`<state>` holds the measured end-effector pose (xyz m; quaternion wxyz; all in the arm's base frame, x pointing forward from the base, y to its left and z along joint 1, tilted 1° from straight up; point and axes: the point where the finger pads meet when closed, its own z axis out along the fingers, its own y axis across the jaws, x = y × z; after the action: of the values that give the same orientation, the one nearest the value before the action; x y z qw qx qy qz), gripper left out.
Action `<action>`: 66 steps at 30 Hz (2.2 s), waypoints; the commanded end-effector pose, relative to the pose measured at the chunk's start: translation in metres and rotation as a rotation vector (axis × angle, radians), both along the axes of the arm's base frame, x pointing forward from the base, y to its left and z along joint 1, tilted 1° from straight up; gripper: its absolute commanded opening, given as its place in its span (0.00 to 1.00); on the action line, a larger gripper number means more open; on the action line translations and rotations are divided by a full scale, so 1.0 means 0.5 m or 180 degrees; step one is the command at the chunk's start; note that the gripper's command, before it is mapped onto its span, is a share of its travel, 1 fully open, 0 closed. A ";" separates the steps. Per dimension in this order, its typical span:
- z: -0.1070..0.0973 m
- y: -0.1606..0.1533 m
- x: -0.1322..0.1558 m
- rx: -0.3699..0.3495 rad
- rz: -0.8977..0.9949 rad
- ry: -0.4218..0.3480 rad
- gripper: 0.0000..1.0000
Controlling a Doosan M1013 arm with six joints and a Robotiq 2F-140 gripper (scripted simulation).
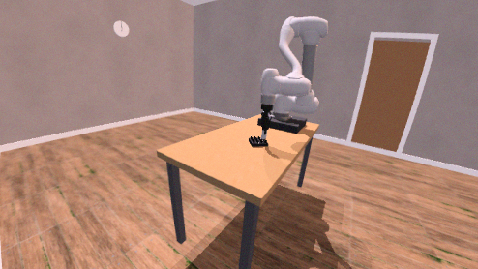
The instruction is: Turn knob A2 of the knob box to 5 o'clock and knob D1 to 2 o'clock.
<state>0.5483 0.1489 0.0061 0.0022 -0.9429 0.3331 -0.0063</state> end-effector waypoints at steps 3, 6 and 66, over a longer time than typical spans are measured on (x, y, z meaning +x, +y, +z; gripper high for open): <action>0.000 0.000 0.000 0.0001 0.0000 0.0000 0.05; 0.000 0.000 0.000 0.0001 0.0000 0.0000 0.05; 0.000 0.000 0.000 0.0026 -0.1918 0.0000 0.05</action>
<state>0.5484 0.1488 0.0061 0.0061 -0.8292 0.5588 -0.0033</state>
